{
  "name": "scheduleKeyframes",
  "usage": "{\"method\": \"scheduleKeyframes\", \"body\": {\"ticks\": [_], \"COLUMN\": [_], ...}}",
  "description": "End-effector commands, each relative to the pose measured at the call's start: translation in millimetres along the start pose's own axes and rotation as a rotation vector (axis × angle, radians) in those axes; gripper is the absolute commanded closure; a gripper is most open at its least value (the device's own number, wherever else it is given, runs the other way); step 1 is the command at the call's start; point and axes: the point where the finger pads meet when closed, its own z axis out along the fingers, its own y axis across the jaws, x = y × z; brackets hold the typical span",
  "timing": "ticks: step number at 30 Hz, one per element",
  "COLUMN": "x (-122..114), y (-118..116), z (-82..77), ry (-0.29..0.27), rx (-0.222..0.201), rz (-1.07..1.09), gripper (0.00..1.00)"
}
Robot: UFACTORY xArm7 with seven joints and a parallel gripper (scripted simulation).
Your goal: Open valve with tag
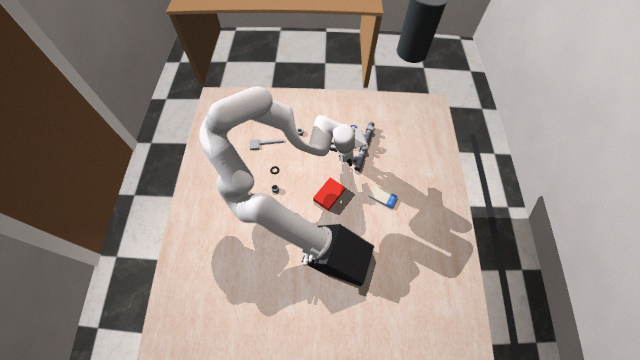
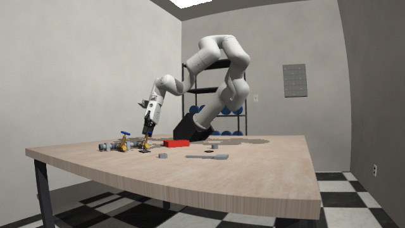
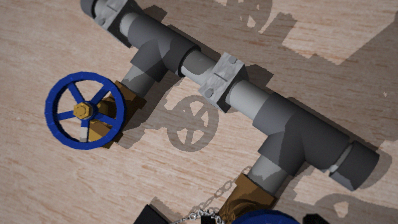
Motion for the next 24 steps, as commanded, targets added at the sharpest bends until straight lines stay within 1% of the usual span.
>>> {"method": "scheduleKeyframes", "body": {"ticks": [1,2,4,10,19,21,22,24], "x": [1.7,1.7,1.7,1.7,1.7,1.7,1.7,1.7], "y": [-0.7,-0.7,-0.7,-0.7,-0.7,-0.7,-0.7,-0.7], "z": [-1.4,-1.4,-1.4,-1.4,-1.4,-1.4,-1.4,-1.4], "ry": [0.006,0.006,0.006,0.008,0.003,0.003,0.004,0.002], "rx": [0.006,0.006,0.006,0.005,-0.006,-0.006,-0.004,-0.009], "rz": [-0.192,-0.238,-0.238,-0.563,-0.993,-0.993,-1.134,-1.208], "gripper": [1.0,1.0,1.0,1.0,1.0,1.0,1.0,1.0]}}
